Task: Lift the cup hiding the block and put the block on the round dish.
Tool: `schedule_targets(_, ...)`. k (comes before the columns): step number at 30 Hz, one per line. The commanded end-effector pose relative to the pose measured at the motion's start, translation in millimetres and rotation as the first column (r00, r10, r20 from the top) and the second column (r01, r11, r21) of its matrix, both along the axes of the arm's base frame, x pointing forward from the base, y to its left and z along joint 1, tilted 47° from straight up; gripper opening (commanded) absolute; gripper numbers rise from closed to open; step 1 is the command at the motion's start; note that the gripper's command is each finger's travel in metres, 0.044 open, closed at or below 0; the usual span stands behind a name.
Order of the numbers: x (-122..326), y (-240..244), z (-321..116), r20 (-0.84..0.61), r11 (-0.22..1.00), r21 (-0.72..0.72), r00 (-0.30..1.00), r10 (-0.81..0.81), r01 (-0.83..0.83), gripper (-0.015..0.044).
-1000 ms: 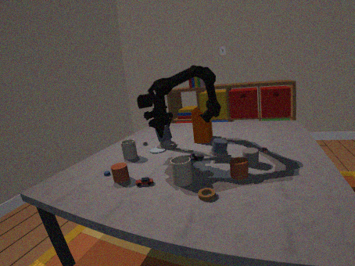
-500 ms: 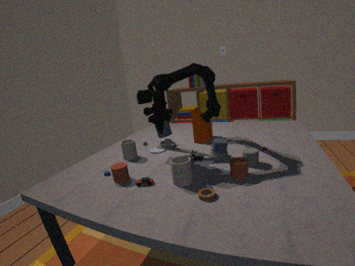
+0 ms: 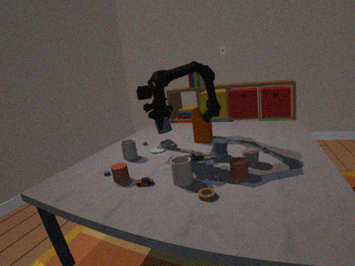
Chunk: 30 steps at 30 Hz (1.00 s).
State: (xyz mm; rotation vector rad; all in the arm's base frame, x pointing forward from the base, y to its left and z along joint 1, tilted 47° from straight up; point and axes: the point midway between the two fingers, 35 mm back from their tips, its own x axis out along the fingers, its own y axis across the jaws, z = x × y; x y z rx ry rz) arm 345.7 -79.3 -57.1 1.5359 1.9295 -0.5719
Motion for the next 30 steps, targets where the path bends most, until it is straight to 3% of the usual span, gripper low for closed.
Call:
schedule_targets(1, 0.7, -7.9, 5.3, 0.007, 1.000, -0.005, 1.000, -0.004, 0.004, 0.0000)
schedule_targets(30, -0.1, -2.6, 2.9, 0.000, 1.000, 0.000, 1.000, 0.000, 0.000, 0.0000)
